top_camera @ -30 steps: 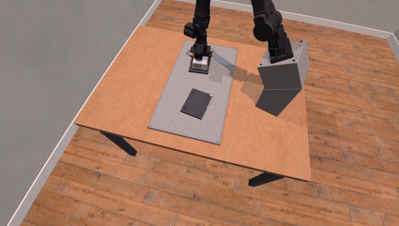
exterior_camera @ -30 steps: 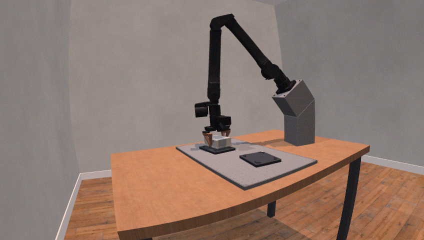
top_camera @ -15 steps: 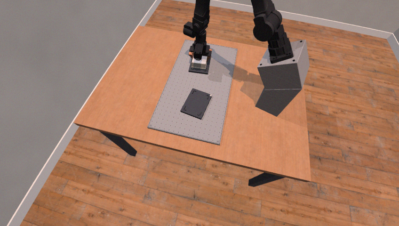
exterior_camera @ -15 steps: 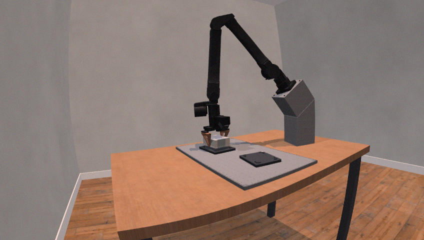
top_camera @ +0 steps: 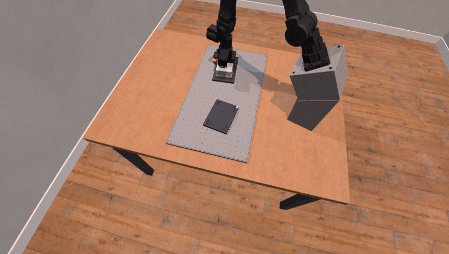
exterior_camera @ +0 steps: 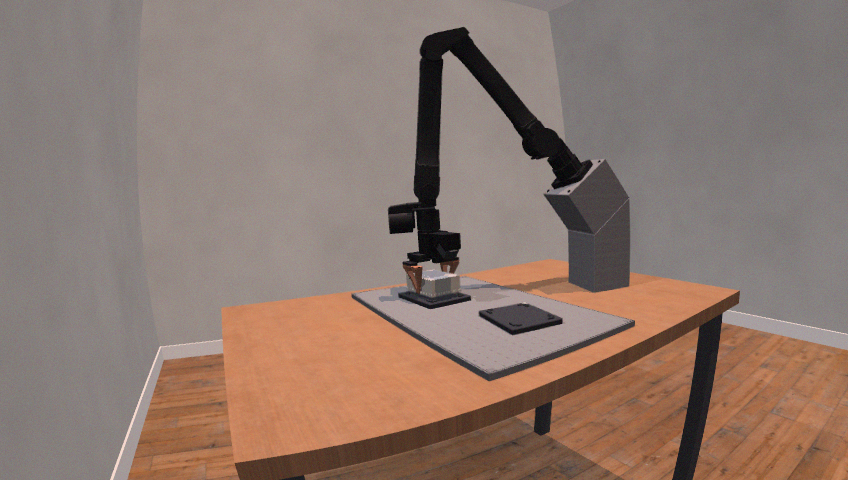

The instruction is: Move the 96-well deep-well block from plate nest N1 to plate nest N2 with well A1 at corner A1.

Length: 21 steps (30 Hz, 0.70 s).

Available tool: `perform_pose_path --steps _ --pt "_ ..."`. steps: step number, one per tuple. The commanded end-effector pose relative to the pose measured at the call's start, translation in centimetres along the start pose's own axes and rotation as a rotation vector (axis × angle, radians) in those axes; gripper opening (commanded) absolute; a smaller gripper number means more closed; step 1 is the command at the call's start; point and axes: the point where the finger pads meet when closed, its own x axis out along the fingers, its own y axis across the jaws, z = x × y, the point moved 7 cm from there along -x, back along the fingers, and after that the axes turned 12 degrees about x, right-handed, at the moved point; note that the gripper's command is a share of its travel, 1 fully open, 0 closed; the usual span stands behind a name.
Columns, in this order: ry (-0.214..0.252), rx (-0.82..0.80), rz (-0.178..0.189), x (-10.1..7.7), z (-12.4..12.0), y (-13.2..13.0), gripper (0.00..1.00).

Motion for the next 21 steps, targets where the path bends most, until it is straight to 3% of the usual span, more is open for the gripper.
perform_pose_path --steps 1,21 --pt "0.005 -0.001 -0.049 -1.07 0.31 -1.3 0.0" --pt "0.005 0.0 -0.046 -1.06 0.35 -1.11 0.0"
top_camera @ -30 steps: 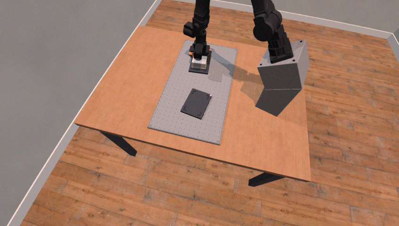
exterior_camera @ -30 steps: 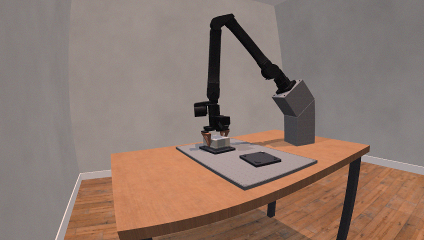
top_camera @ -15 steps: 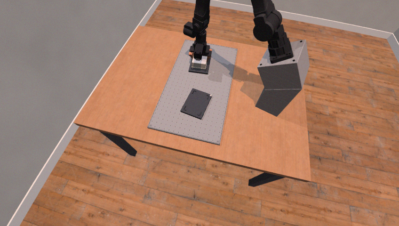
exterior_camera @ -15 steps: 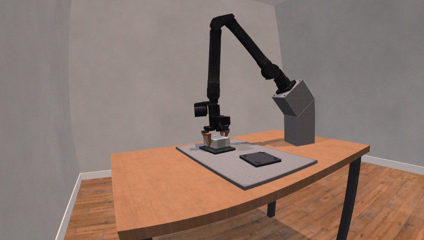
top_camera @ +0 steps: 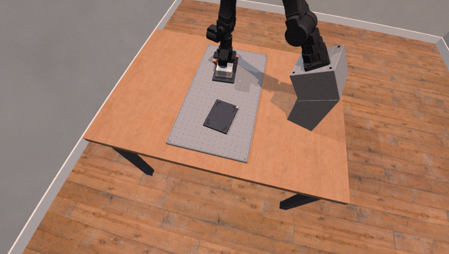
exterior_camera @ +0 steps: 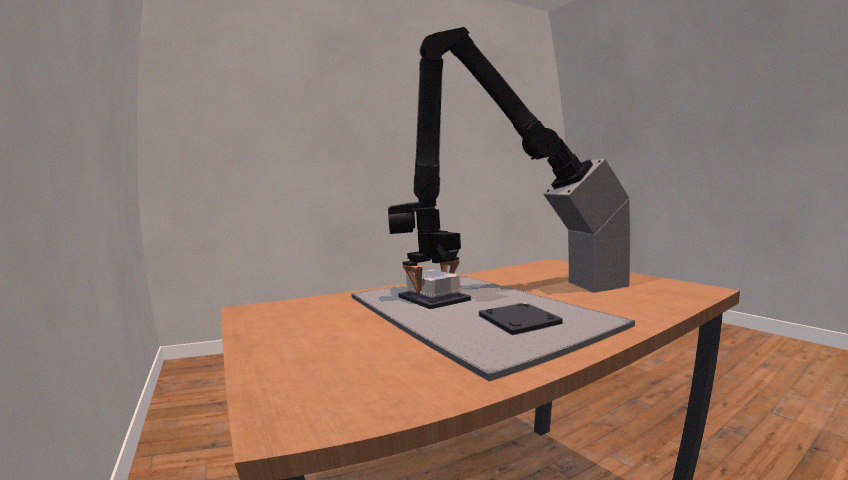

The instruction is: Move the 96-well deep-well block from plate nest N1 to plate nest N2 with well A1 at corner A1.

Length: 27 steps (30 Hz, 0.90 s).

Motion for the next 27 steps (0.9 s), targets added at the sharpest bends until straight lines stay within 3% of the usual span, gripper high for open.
perform_pose_path --steps 1,27 --pt "0.005 0.0 -0.046 -1.05 0.34 -1.1 0.0" --pt "0.005 0.0 -0.046 -0.77 0.29 -1.29 0.0"
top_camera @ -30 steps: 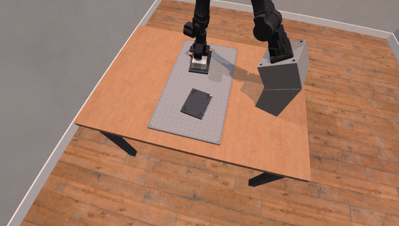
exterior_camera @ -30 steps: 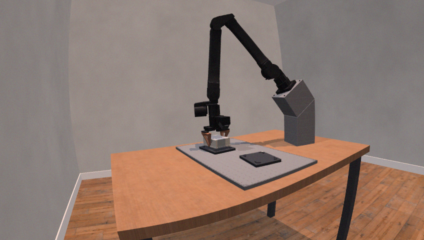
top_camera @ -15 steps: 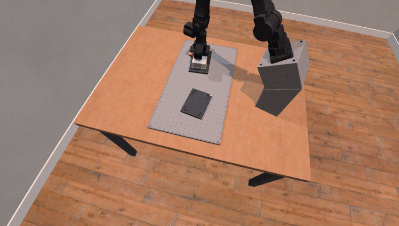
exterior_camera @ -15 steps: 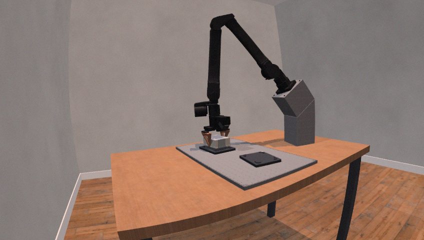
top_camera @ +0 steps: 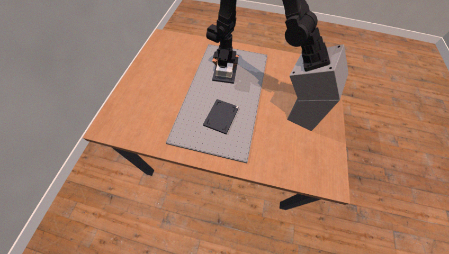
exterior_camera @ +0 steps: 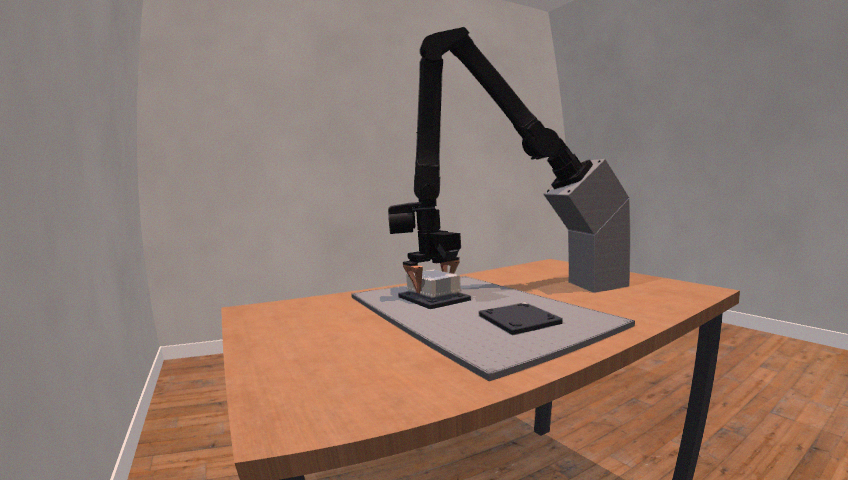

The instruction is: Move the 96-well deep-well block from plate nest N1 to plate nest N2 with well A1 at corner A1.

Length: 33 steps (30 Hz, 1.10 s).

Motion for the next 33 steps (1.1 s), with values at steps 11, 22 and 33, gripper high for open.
perform_pose_path --steps 11,22,33 --pt "0.003 0.0 -0.036 -0.22 0.3 -1.11 0.0" --pt "0.003 0.0 -0.037 0.03 0.26 -1.27 0.0" --pt "0.002 0.0 -0.033 0.26 0.3 -1.09 0.0"
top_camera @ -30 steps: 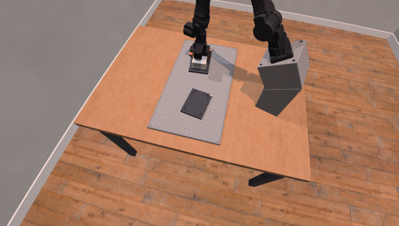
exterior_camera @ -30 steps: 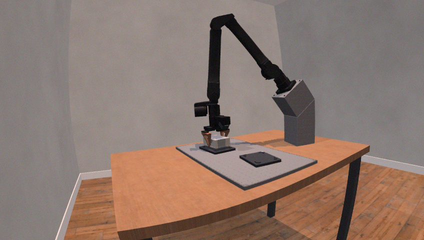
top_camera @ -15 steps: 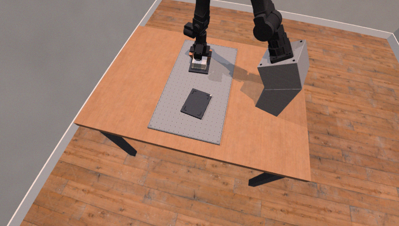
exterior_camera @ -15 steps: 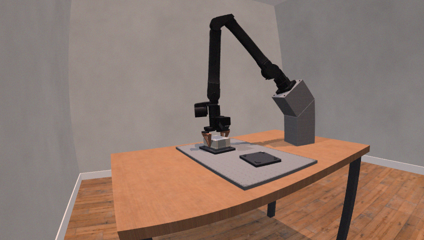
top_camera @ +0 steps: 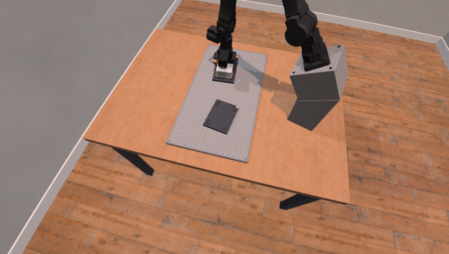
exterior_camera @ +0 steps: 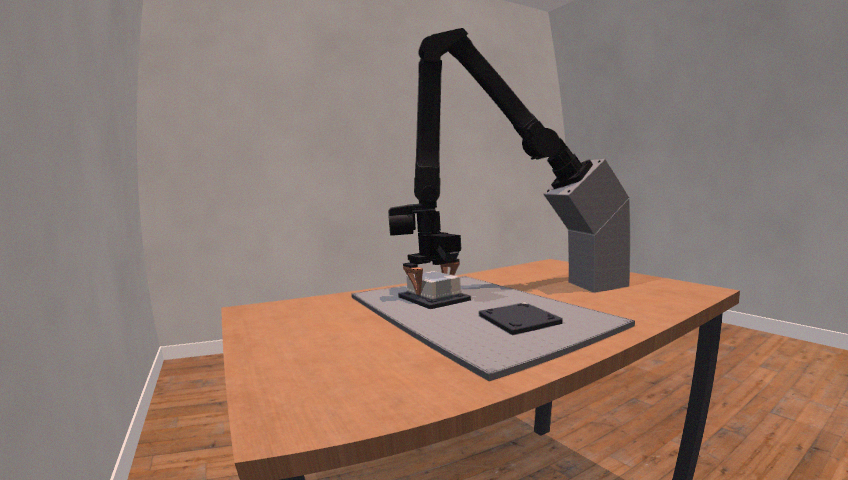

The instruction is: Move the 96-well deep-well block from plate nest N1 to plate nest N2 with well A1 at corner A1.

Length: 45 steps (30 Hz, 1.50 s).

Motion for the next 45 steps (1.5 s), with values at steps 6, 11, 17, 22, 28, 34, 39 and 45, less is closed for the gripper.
perform_pose_path --steps 6,11,17,22,28,34,39,45 --pt "0.002 0.0 -0.033 -0.04 0.27 -1.23 0.0" --pt "0.002 0.0 -0.033 -0.15 0.31 -1.07 0.0" --pt "0.002 0.0 -0.034 -0.05 0.31 -1.12 0.0" --pt "0.001 0.0 -0.03 0.23 0.3 -1.07 0.0" --pt "0.003 0.0 -0.039 0.05 0.26 -1.35 0.0" --pt "0.002 0.0 -0.033 0.25 0.29 -1.12 0.0" --pt "0.004 0.0 -0.041 -0.05 0.27 -1.28 1.0" --pt "0.004 0.0 -0.041 -0.05 0.27 -1.28 1.0"
